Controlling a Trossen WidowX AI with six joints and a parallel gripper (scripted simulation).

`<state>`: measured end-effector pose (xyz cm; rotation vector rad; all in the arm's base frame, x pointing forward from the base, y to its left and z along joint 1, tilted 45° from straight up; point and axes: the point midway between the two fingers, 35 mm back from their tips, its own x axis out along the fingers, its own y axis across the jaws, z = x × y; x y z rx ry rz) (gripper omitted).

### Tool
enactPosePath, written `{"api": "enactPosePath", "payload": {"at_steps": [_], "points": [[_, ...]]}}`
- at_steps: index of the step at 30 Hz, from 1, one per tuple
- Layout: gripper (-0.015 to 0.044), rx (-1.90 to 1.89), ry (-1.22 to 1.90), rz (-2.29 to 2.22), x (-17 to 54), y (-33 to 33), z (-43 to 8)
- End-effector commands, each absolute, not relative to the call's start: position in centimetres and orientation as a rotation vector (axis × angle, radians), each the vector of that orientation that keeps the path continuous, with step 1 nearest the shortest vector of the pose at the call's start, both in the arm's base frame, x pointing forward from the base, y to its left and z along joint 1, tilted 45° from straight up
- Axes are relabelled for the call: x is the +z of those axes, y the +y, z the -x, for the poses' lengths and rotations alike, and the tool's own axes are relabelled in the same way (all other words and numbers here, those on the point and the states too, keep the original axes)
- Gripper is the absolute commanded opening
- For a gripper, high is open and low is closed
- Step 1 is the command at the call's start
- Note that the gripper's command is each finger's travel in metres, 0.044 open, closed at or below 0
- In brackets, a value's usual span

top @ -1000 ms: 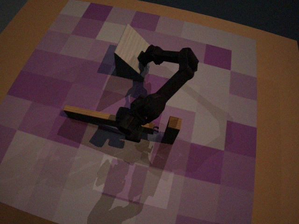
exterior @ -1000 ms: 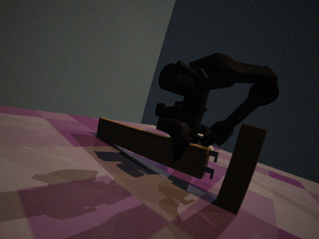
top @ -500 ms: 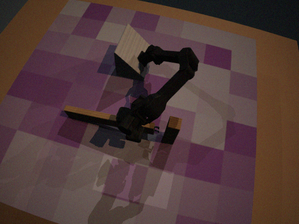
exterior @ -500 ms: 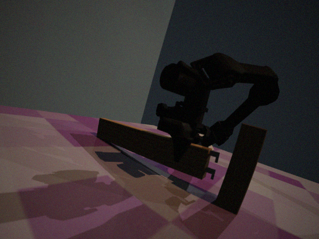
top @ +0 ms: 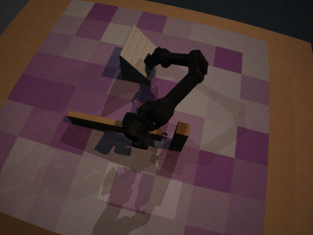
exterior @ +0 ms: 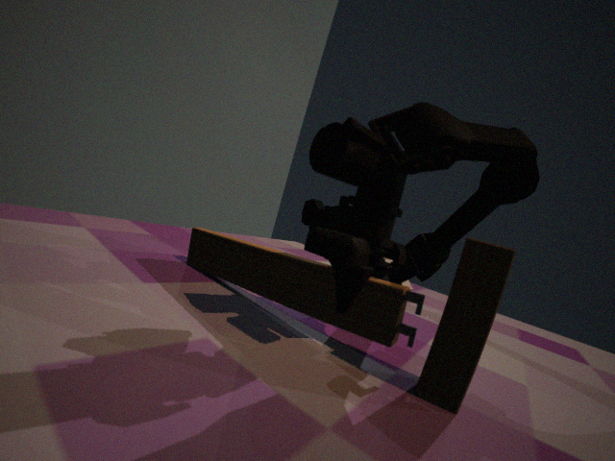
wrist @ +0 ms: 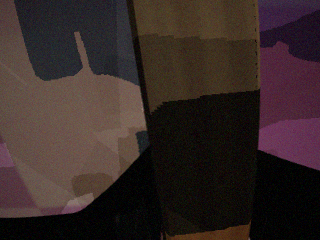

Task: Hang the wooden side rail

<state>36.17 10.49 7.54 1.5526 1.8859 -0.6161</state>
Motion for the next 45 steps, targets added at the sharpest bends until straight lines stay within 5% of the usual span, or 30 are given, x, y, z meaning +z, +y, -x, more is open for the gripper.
{"api": "enactPosePath", "payload": {"at_steps": [1,45], "points": [[0.0,-0.609,1.869,-1.566,8.1,10.22,-36.34],[0.0,-0.609,1.869,-1.566,8.5,10.55,-36.27]]}}
